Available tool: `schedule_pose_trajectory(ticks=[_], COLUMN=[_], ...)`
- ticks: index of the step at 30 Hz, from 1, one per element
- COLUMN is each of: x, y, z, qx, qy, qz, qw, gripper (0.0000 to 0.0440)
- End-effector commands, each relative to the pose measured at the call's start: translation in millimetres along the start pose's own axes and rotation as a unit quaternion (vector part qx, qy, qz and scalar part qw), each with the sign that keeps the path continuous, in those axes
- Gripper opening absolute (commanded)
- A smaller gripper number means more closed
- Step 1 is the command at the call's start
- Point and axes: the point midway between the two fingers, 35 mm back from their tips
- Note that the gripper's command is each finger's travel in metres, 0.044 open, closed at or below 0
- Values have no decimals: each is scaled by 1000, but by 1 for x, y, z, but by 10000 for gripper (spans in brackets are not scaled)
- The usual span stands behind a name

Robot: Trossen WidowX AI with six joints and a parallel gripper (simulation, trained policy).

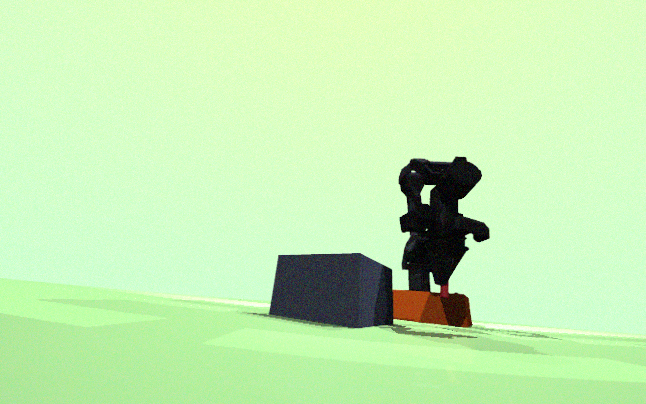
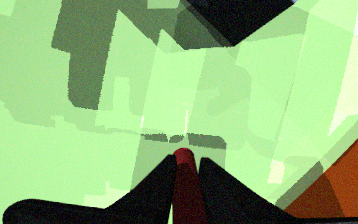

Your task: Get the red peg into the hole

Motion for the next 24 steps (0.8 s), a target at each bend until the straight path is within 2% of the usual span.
schedule_pose_trajectory(ticks=[1, 12, 24], x=[-14, -57, -109], y=[6, 24, 25], z=[-12, -42, -45], qx=[-8, -20, -13], qy=[-18, -54, -70], qz=[-6, -2, 34], qw=[1000, 998, 997], gripper=[0, 0, 0])
Point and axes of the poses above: the point midway between the two fingers, 35 mm back from their tips, its own z axis out along the fingers, its own y axis across the jaws, x = y × z, and after that the axes turned 10 degrees about z, right-handed
